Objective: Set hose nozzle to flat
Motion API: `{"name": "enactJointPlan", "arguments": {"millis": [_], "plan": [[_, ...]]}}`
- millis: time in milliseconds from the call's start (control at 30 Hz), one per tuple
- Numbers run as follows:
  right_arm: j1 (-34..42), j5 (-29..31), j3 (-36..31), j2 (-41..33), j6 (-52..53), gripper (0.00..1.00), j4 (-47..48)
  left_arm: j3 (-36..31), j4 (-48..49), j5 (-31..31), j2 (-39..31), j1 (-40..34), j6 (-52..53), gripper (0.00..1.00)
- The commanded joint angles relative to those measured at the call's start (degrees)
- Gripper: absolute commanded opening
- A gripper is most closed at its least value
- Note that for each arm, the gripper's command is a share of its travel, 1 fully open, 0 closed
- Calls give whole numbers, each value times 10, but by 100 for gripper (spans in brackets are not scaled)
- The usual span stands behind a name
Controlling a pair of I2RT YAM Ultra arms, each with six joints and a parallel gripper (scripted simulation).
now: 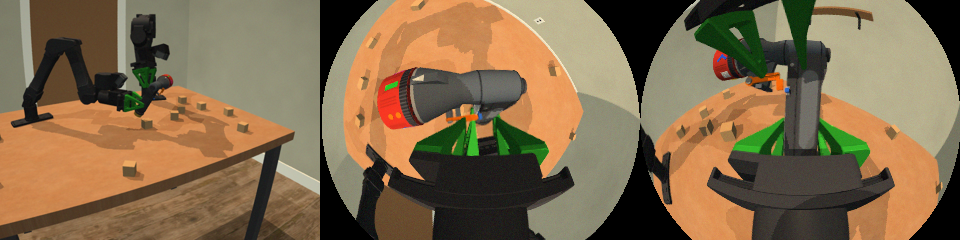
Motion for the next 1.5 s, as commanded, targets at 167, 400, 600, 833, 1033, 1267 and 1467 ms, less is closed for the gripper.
{"name": "enactJointPlan", "arguments": {"millis": [167,400,600,833,1033,1267,1467], "plan": [[3,-8,25,-36,6,36,89,-14,20,-4,-17,4,3,36],[3,-7,25,-35,5,36,88,-14,20,-5,-17,5,3,36],[3,-7,25,-35,5,36,88,-14,20,-5,-17,5,3,36],[3,-7,25,-35,5,36,88,-14,20,-5,-17,5,3,36],[3,-7,25,-35,5,36,88,25,-9,-5,-21,-6,-4,36],[4,-5,27,-34,6,36,89,39,-34,-6,-27,-9,-7,36],[4,-4,28,-33,6,36,89,53,-50,-7,-30,-12,-9,36]]}}
